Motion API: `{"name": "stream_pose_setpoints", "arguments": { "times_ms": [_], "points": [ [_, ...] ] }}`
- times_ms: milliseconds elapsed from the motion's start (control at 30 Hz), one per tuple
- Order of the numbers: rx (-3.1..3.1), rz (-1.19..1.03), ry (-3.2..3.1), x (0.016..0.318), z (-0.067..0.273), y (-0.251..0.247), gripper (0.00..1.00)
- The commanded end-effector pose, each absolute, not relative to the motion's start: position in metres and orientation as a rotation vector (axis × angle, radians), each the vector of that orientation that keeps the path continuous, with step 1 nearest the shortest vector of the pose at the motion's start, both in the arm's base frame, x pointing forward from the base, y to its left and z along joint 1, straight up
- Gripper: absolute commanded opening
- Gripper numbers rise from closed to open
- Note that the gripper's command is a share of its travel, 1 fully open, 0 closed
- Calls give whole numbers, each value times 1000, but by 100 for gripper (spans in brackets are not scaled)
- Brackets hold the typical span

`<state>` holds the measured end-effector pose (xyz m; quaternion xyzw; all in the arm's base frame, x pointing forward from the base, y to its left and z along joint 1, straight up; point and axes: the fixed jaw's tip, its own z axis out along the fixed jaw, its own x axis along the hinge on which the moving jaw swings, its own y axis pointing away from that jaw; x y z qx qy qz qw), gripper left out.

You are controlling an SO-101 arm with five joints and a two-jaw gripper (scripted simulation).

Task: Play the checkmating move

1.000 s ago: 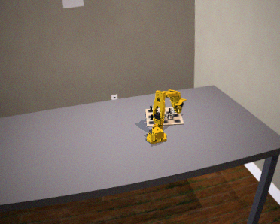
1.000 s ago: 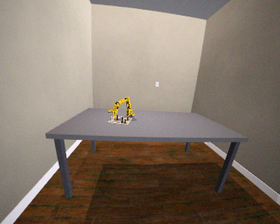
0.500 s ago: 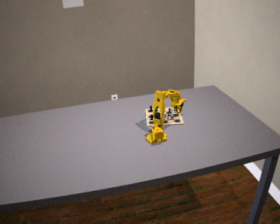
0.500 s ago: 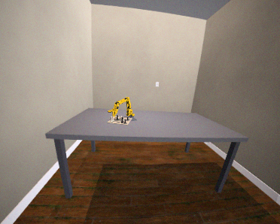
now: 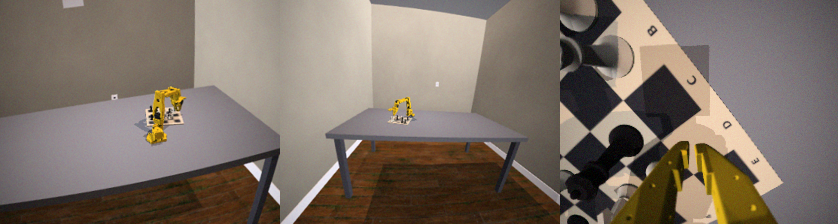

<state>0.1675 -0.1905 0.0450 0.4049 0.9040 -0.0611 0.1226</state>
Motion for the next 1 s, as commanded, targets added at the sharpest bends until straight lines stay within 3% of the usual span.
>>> {"name": "stream_pose_setpoints", "arguments": {
  "times_ms": [0, 233, 600, 967],
  "points": [
    [1198, -187, 2614, 167, 66, -193, 0],
    [1198, -187, 2614, 166, 89, -193, 0],
    [1186, -190, 2609, 169, 93, -193, 0],
    [943, -243, 2491, 224, 109, -189, 9]
  ]
}}
